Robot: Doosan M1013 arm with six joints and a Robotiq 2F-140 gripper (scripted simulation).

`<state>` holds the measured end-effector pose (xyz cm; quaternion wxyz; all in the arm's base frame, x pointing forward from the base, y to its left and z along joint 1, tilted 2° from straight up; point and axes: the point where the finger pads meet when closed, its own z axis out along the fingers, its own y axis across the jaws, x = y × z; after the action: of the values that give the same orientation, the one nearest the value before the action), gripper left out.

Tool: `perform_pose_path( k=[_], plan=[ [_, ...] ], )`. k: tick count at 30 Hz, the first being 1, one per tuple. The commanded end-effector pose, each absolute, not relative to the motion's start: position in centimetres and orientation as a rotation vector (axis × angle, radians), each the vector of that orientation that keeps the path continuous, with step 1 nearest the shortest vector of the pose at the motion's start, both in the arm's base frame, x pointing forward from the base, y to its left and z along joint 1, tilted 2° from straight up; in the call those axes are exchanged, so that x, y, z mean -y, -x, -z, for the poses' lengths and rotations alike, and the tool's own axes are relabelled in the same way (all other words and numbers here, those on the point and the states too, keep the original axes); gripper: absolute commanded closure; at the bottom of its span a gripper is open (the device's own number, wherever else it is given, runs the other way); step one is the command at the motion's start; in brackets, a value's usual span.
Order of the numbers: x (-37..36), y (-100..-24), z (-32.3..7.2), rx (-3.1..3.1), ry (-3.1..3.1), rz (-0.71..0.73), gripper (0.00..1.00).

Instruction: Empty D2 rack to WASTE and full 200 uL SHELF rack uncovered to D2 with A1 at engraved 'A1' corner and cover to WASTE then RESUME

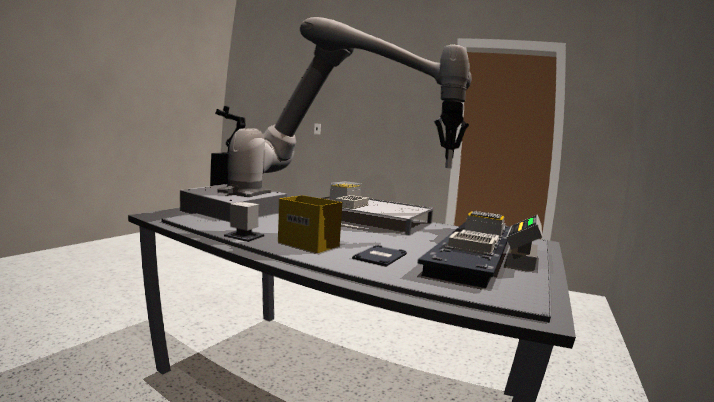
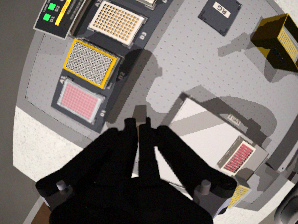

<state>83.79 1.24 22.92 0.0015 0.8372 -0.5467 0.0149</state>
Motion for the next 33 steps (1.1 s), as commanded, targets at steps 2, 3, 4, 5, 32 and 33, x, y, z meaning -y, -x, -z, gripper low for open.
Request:
perform_pose_path(
  k=[2, 3, 4, 5, 32, 33],
  plan=[
    [-1.4, -83.0, -22.9, 1.773, -2.590, -0.047, 1.00],
    [-1.4, -83.0, -22.9, 1.799, -2.573, -0.047, 1.00],
    [-1.4, -83.0, -22.9, 1.825, -2.555, -0.047, 1.00],
    [-1.4, -83.0, -22.9, 1.851, -2.537, -0.047, 1.00],
    [3.1, -82.3, -23.0, 2.231, -2.216, -0.047, 1.00],
    [3.6, -82.2, -23.0, 2.231, -2.216, -0.047, 1.00]
  ],
)
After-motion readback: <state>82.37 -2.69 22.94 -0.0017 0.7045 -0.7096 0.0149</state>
